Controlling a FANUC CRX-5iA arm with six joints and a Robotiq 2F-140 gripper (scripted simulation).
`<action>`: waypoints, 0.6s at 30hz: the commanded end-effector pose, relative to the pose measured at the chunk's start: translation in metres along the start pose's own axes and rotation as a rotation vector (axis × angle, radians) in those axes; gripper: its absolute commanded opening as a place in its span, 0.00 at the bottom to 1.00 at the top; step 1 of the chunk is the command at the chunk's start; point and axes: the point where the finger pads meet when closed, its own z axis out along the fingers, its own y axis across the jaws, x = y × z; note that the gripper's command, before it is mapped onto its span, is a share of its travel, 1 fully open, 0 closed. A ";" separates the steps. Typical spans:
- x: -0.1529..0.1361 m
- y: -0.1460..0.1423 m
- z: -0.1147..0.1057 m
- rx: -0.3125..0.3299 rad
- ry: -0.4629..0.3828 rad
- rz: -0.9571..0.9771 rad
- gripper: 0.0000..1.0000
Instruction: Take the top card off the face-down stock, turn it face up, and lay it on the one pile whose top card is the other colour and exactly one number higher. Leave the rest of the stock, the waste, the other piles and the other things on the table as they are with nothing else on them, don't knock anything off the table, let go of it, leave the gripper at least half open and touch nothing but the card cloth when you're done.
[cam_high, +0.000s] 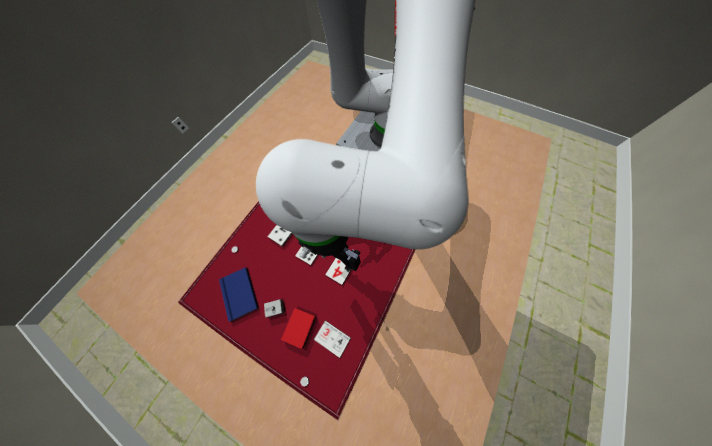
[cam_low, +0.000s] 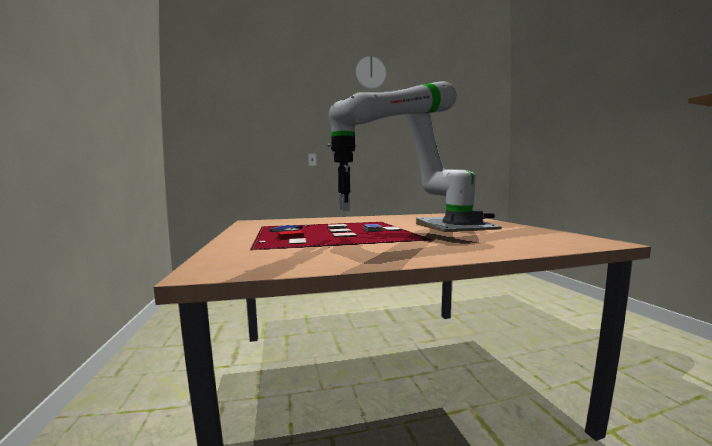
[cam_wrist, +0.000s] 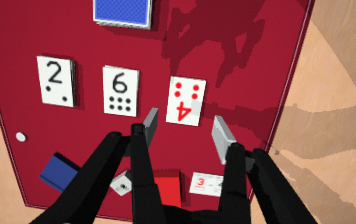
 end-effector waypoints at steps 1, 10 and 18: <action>0.000 0.000 -0.004 0.000 0.001 0.000 0.50; 0.000 0.000 -0.005 0.000 0.001 0.000 1.00; 0.000 0.000 -0.005 0.000 0.001 0.000 1.00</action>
